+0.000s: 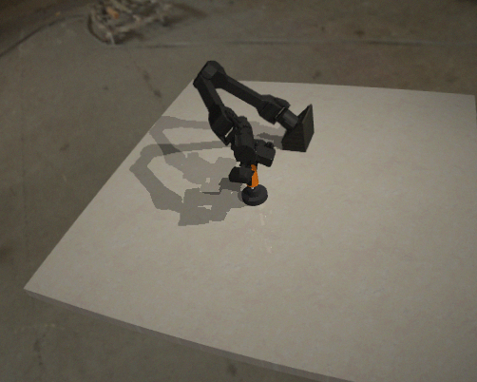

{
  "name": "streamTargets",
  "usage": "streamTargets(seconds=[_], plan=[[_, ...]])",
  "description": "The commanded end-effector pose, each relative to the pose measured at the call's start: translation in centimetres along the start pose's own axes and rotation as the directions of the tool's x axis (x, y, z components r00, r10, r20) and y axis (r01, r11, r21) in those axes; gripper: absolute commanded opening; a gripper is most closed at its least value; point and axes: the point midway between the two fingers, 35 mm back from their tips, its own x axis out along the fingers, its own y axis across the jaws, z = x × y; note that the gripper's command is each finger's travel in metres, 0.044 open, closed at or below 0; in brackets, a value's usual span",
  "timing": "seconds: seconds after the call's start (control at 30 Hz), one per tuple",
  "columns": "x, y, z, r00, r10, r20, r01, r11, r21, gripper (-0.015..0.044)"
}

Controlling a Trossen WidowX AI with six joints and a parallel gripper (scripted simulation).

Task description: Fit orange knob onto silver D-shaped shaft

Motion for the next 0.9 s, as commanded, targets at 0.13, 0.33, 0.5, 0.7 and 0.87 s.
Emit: streamTargets(seconds=[0.13,0.33,0.5,0.7,0.87], plan=[[-0.46,-0.25,-0.02,1.0,-0.002,-0.002,0.002,1.0,-0.003,0.0],[-0.53,-0.36,0.04,1.0,-0.002,-0.002,0.002,0.985,-0.17,0.0],[-0.46,-0.33,0.06,1.0,-0.002,-0.002,0.002,0.977,-0.211,0.0],[-0.26,-0.16,0.07,1.0,-0.002,-0.002,0.002,0.977,-0.211,0.0],[-0.24,-0.12,-0.01,1.0,-0.002,-0.002,0.002,0.977,-0.211,0.0]])
